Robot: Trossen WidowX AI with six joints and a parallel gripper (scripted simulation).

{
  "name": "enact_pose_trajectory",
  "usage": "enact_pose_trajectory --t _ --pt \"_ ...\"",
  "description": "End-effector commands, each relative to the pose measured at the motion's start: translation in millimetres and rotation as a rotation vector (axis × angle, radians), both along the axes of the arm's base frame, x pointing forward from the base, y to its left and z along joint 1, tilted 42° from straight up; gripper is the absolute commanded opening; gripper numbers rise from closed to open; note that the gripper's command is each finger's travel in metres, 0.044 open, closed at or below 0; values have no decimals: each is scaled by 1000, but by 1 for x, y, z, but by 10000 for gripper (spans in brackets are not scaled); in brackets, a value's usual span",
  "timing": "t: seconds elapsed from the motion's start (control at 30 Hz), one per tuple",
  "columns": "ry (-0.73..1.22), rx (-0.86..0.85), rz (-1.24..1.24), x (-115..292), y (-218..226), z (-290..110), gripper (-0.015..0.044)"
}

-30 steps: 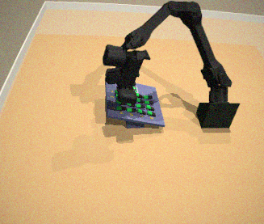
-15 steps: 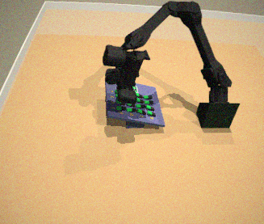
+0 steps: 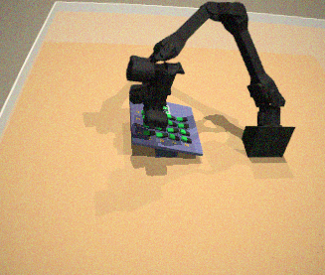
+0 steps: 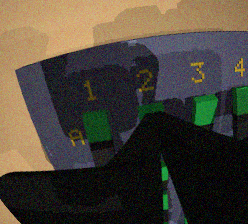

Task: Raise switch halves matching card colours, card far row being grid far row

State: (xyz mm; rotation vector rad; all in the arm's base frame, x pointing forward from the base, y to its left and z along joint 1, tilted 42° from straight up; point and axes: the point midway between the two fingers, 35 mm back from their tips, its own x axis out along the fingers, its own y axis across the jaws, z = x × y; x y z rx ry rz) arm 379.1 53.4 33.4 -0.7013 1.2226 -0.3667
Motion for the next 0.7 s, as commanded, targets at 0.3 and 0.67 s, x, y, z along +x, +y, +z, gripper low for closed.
enact_pose_trajectory --t 0.3,0.67 --pt "2 1 2 1 -1 -2 0" --pt "-3 2 4 -3 8 8 0"
